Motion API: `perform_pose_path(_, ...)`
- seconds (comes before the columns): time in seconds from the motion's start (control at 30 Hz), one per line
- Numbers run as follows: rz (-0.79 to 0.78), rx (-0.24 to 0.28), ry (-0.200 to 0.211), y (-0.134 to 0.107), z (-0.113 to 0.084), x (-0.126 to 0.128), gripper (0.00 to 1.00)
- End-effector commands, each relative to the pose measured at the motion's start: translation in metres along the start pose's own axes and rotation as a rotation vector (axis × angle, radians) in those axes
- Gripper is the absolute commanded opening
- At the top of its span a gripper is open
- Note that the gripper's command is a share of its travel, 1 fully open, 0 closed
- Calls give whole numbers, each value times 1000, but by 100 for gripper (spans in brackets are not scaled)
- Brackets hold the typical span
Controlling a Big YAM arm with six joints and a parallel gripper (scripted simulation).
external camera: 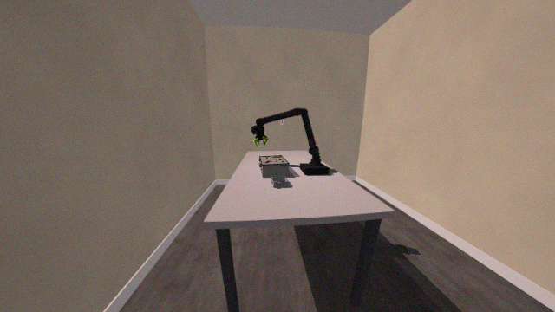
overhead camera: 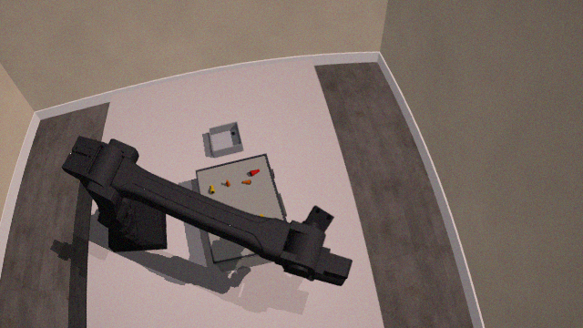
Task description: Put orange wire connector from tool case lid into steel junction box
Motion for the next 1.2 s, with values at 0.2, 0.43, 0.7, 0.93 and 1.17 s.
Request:
perform_pose_path(0.2,-5,-4,-11,2,-5,1,100)
perform_pose_path(0.43,-5,-4,-11,2,-5,1,100)
perform_pose_path(0.7,-53,19,-30,24,-9,18,100)
perform_pose_path(0.93,-130,75,-34,55,0,54,100)
perform_pose_path(1.17,-250,149,-49,94,12,105,100)
Point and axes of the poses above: the point where the finger pads meet when closed, its own z axis out along the fingers, its own x axis across the jaws, y = z × x, the point moved 7 cm from there along -z, back along the fingers, and after that the axes turned 5 degrees about z, right-handed, at the moved point
